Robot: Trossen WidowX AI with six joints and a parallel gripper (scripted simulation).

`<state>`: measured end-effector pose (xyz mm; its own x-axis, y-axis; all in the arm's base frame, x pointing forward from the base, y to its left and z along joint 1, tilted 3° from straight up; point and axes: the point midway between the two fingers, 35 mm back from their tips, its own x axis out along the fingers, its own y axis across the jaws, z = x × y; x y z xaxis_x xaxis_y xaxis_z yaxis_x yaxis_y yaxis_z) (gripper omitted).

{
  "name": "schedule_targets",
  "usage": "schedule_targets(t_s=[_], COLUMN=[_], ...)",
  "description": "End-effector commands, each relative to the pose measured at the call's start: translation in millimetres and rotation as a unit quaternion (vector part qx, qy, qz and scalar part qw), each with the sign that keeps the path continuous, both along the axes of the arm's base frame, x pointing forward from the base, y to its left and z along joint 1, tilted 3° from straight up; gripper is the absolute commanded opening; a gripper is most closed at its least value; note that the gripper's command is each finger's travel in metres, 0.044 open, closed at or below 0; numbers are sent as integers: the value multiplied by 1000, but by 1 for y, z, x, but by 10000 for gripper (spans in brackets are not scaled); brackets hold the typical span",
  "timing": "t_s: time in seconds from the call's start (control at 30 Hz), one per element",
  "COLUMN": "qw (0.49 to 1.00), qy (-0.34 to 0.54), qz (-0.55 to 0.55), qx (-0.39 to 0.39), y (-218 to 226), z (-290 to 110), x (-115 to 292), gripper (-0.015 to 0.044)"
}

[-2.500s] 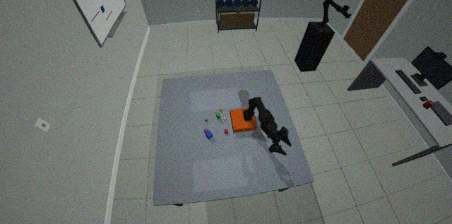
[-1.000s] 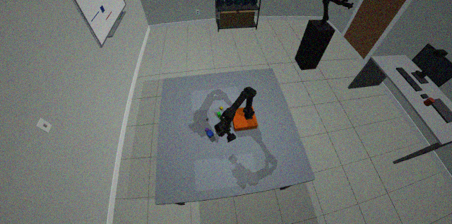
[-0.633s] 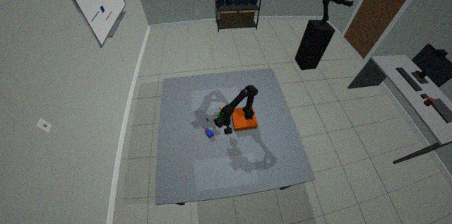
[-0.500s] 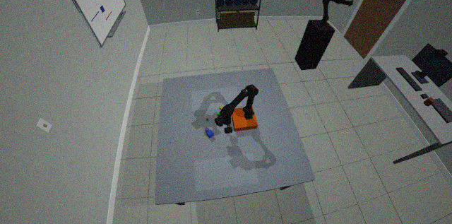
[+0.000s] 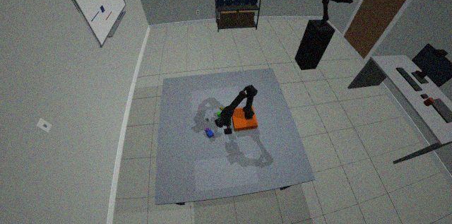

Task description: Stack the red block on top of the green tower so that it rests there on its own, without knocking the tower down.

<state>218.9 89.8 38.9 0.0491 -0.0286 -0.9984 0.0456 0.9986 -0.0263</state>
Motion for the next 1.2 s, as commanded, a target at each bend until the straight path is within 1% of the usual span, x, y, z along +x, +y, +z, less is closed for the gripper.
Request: schedule_targets(t_s=[0.0,0.27,0.97,1.17], qw=[1000,1000,1000,1000], qy=[4,4,4,4], qz=[0,0,0,0], qx=[-4,-4,-4,-4], y=[-2,-2,-3,-3], z=[-17,-20,-53,-55], x=[-3,-3,-2,-2], gripper=[440,440,440,440])
